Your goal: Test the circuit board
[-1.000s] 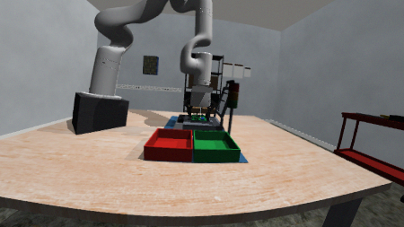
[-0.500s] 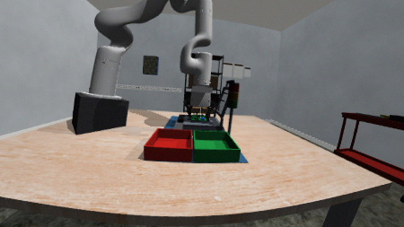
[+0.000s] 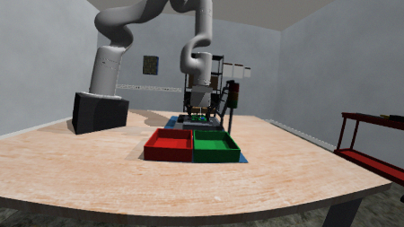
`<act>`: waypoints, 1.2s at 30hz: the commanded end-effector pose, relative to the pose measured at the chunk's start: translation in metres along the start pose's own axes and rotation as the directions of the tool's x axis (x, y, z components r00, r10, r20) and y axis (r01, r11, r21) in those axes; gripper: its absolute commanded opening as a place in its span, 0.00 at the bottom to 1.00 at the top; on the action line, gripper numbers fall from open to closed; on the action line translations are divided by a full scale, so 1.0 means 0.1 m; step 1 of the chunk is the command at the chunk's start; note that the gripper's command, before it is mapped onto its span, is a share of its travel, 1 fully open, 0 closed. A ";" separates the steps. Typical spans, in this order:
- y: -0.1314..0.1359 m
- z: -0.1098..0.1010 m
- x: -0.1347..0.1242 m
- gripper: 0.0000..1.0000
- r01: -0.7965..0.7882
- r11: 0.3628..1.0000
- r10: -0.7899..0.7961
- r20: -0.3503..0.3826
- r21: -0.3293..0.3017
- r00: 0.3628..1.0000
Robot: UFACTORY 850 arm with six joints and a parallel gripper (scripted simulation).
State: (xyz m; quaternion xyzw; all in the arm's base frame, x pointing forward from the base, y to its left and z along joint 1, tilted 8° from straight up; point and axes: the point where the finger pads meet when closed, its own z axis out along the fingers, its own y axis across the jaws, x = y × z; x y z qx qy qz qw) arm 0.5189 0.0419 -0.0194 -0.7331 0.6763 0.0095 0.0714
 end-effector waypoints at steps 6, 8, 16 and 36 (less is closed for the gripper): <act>-0.01 -0.03 0.00 1.00 0.000 1.000 0.000 0.000 0.002 1.000; -0.01 -0.05 0.00 1.00 0.000 1.000 0.000 0.000 0.002 1.000; -0.01 -0.28 0.00 1.00 0.000 1.000 0.000 0.000 0.002 1.000; -0.01 -1.48 0.00 1.00 0.000 1.000 0.000 0.000 0.002 1.000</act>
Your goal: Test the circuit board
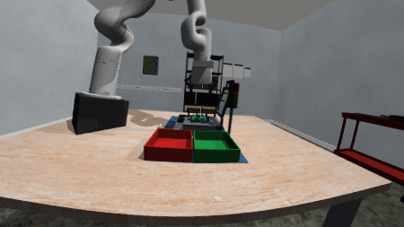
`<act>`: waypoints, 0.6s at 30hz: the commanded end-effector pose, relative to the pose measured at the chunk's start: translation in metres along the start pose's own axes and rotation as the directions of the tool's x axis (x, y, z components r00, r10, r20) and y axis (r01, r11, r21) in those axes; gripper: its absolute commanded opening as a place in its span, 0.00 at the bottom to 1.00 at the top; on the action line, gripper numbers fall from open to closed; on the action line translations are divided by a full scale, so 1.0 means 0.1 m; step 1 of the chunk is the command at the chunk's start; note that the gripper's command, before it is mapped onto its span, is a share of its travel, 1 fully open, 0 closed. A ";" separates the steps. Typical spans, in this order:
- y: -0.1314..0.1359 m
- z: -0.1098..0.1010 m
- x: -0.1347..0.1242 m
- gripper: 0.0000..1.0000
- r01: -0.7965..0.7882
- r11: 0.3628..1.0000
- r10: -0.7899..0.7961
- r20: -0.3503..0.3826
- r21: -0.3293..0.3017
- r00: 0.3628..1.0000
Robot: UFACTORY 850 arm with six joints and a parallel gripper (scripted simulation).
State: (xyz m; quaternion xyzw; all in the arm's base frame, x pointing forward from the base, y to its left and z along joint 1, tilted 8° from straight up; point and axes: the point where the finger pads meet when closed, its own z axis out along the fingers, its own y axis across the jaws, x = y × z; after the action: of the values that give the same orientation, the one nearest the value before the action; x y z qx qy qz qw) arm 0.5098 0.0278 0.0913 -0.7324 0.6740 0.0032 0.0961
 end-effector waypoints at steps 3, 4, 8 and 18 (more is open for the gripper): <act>-0.03 -0.51 -0.02 1.00 -0.004 0.999 0.003 -0.024 -0.043 1.000; -0.03 -0.61 -0.02 1.00 -0.004 0.999 0.003 -0.025 -0.043 1.000; -0.04 -0.84 -0.03 1.00 -0.004 0.999 0.003 -0.025 -0.043 1.000; -0.07 -1.39 -0.04 1.00 -0.004 0.999 0.003 -0.025 -0.043 1.000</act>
State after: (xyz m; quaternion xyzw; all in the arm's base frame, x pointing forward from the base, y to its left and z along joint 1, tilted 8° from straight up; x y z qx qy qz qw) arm 0.5005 0.0133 0.2073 -0.7331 0.6756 0.0084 0.0779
